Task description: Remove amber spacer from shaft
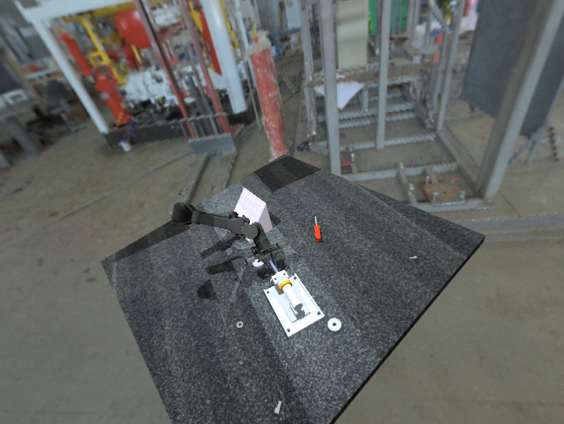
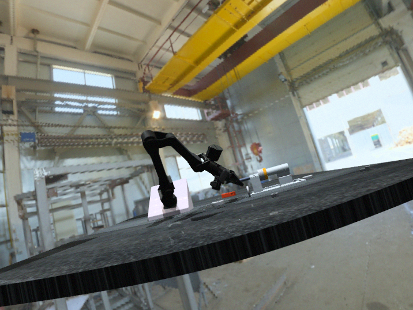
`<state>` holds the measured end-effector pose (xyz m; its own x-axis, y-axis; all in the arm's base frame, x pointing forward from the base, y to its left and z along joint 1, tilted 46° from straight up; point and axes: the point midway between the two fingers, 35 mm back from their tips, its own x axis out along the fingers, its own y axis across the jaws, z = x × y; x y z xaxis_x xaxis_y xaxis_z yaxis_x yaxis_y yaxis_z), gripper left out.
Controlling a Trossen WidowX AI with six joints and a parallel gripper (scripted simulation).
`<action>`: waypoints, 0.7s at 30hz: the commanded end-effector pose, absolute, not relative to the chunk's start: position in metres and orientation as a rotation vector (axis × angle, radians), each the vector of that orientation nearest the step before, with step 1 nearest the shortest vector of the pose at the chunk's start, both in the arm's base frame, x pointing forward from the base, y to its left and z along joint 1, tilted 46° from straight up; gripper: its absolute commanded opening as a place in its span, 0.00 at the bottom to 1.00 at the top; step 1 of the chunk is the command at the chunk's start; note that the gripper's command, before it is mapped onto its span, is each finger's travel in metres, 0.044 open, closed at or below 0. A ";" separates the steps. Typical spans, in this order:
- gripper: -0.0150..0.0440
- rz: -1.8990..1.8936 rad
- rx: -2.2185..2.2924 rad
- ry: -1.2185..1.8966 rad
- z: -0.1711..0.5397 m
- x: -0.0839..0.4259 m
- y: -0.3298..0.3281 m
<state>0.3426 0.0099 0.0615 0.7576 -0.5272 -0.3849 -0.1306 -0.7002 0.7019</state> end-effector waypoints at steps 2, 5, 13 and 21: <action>0.25 -0.762 2.280 -0.493 0.062 0.341 0.010; 0.25 -0.762 2.280 -0.493 0.062 0.341 0.010; 0.25 -0.762 2.280 -0.493 0.062 0.340 0.010; 0.25 -0.762 2.280 -0.493 0.061 0.339 0.010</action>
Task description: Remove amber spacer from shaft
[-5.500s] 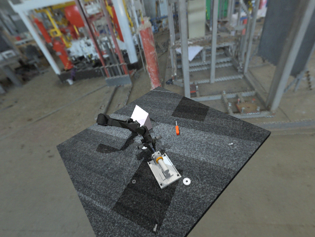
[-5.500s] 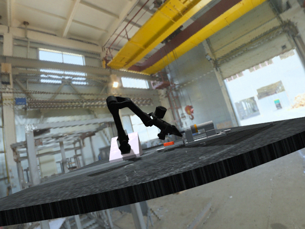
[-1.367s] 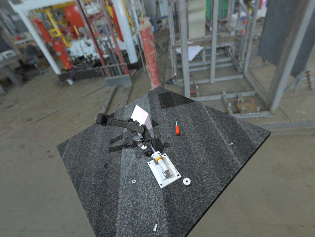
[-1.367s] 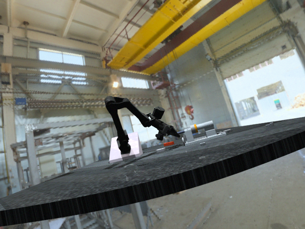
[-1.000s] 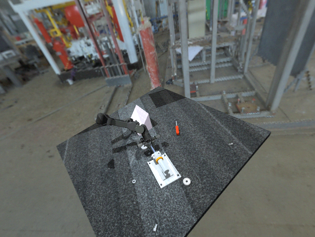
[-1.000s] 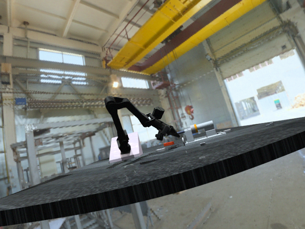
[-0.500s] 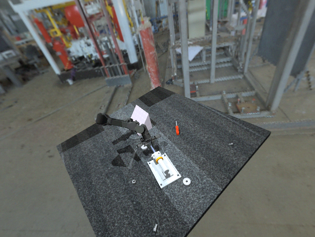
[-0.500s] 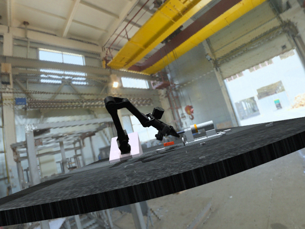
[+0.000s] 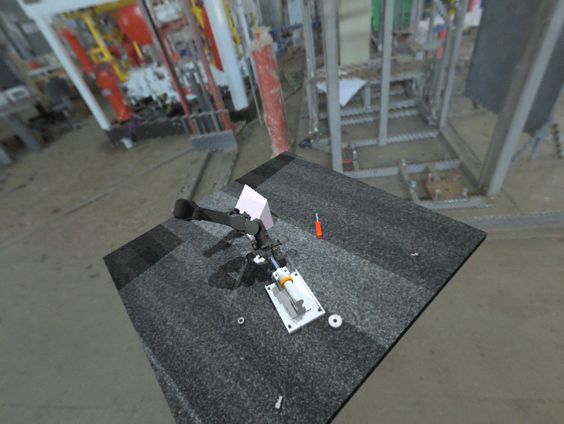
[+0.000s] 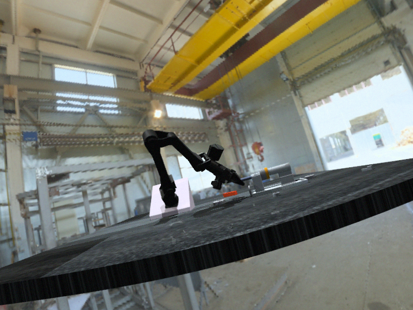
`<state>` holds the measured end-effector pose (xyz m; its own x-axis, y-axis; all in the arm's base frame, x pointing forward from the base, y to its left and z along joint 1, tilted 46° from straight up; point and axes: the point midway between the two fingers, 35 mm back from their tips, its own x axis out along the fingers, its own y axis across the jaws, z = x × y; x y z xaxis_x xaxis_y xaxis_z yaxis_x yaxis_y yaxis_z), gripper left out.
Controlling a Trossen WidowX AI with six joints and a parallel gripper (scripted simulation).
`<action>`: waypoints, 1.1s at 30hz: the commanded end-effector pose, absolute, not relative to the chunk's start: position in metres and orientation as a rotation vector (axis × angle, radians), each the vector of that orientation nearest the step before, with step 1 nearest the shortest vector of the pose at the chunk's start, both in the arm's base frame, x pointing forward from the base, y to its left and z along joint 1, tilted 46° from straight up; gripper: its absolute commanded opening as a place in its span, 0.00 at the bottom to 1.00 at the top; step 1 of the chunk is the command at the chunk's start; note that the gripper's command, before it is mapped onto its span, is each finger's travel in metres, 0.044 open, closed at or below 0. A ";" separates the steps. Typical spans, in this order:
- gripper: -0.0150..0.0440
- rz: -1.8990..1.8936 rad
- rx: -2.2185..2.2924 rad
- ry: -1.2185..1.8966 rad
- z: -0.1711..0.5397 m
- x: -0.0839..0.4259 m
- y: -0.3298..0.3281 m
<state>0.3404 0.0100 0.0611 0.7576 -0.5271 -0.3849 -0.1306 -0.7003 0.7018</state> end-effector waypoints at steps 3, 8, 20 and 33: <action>0.25 -0.762 2.280 -0.493 0.061 0.339 0.010; 0.25 -0.762 2.280 -0.493 0.061 0.338 0.010; 0.25 -0.762 2.280 -0.493 0.061 0.337 0.010; 0.25 -0.762 2.280 -0.493 0.061 0.336 0.010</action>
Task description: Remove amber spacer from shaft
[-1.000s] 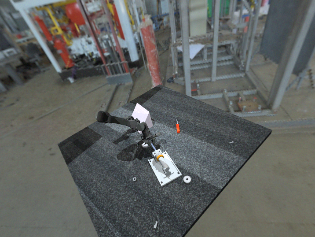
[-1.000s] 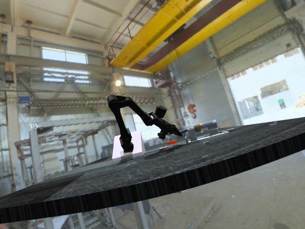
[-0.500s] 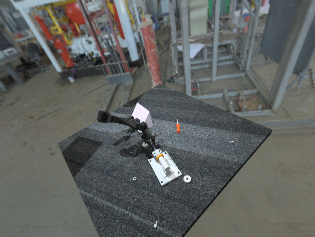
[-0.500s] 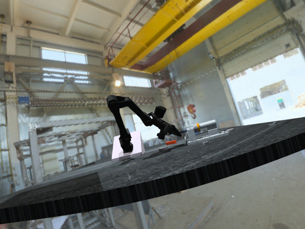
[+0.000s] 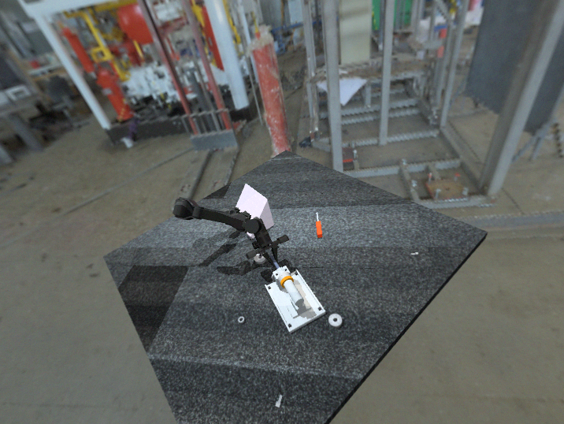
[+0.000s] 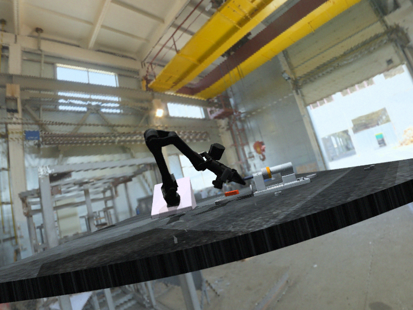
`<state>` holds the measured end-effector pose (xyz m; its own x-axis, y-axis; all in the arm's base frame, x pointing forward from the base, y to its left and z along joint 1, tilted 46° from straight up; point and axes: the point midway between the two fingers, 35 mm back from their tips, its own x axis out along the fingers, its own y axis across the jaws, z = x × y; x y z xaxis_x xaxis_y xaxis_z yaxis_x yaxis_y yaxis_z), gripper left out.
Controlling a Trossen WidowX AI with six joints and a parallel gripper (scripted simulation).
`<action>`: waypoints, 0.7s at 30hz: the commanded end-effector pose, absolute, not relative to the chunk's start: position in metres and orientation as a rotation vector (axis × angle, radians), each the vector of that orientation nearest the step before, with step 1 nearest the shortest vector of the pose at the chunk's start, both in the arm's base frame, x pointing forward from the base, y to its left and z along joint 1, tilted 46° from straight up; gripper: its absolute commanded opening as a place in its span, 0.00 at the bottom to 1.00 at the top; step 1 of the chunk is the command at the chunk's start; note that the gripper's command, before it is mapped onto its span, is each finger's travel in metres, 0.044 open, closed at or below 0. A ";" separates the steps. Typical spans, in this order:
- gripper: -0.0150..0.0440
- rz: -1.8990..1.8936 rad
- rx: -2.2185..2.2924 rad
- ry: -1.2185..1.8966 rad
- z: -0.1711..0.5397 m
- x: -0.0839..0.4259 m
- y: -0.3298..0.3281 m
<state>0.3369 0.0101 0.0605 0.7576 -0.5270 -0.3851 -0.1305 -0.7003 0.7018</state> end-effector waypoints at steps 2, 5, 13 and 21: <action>0.25 -0.762 2.280 -0.493 0.061 0.335 0.010; 0.25 -0.762 2.280 -0.493 0.061 0.335 0.010; 0.25 -0.763 2.280 -0.493 0.061 0.334 0.010; 0.25 -0.763 2.280 -0.493 0.060 0.333 0.010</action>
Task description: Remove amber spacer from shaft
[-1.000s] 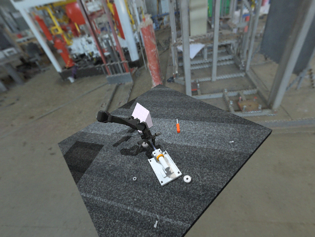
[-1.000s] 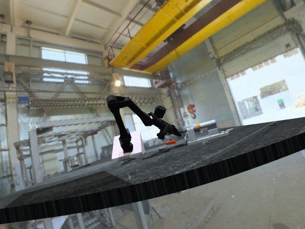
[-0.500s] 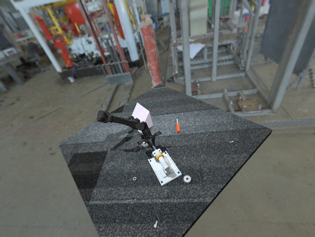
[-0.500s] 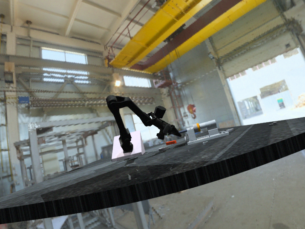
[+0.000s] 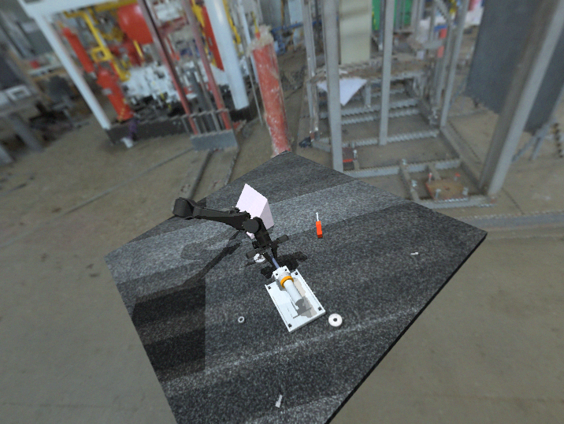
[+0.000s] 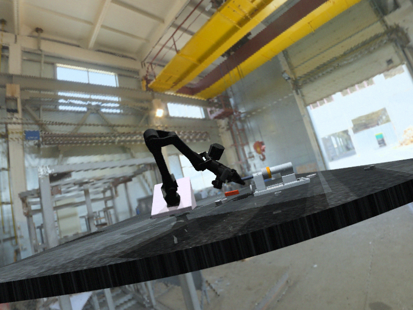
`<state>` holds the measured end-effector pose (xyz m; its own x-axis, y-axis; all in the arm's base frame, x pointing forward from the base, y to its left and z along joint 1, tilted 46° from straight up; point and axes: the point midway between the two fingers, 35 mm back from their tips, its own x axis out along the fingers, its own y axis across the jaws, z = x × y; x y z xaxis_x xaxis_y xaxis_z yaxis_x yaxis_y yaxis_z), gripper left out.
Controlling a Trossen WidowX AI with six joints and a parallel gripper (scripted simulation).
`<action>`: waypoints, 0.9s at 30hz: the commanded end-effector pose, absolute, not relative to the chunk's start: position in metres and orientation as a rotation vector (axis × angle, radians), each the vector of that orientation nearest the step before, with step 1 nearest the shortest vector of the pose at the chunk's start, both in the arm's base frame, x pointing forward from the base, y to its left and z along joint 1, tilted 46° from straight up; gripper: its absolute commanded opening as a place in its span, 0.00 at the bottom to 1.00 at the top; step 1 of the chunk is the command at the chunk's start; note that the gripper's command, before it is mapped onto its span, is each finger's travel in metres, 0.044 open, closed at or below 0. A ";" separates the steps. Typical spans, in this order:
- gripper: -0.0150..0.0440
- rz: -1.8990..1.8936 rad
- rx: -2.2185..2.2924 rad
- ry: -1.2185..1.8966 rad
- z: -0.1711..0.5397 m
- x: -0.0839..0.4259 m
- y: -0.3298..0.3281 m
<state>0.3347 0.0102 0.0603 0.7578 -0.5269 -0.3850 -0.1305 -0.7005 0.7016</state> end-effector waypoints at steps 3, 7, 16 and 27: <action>0.25 -0.763 2.280 -0.493 0.060 0.333 0.010; 0.25 -0.763 2.280 -0.493 0.060 0.333 0.010; 0.25 -0.763 2.280 -0.493 0.060 0.332 0.010; 0.25 -0.763 2.280 -0.492 0.060 0.330 0.010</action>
